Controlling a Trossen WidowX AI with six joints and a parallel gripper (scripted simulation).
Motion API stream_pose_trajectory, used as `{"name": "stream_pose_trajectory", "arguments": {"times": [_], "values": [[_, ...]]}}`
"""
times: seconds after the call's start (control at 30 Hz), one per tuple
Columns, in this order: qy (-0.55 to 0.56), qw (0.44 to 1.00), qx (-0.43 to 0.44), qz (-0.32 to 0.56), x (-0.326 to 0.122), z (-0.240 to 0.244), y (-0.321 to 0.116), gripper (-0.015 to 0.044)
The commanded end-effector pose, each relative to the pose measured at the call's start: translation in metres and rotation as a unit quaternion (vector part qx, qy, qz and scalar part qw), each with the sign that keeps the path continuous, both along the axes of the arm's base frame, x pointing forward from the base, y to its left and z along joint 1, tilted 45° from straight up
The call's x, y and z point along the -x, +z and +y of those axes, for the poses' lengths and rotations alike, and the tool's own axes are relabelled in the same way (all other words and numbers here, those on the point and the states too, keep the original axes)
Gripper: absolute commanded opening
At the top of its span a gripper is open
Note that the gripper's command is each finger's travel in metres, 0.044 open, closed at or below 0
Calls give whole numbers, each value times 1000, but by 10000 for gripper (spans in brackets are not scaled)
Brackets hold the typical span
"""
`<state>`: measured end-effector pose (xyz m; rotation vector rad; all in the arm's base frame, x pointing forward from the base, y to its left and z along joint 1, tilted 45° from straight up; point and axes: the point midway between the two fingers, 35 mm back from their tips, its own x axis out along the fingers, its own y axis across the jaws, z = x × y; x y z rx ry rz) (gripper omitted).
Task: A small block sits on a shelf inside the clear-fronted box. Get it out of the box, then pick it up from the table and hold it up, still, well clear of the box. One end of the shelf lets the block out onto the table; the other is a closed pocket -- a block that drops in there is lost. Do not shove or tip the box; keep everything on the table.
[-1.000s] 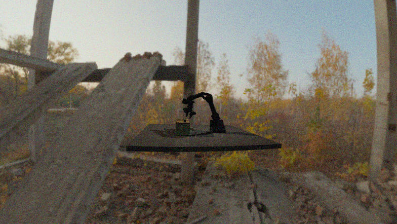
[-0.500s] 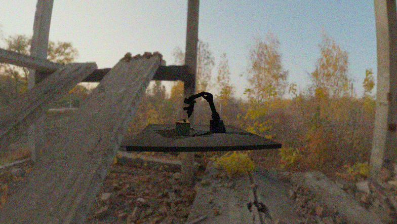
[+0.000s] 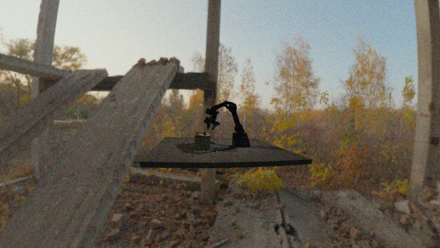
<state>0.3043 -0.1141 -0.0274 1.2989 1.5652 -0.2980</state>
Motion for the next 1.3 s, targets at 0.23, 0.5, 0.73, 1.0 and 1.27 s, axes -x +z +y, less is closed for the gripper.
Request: {"name": "stream_pose_trajectory", "arguments": {"times": [0.23, 0.5, 0.73, 1.0, 1.27], "values": [[-497, 788, -147, 334, 17, -12, -9, 285], [-614, 630, -191, 435, 21, -16, -10, 285], [-685, 476, -217, 508, 25, -18, -10, 285], [-687, 467, -218, 511, 25, -18, -10, 285], [-687, 467, -218, 511, 25, -18, -10, 285]]}}
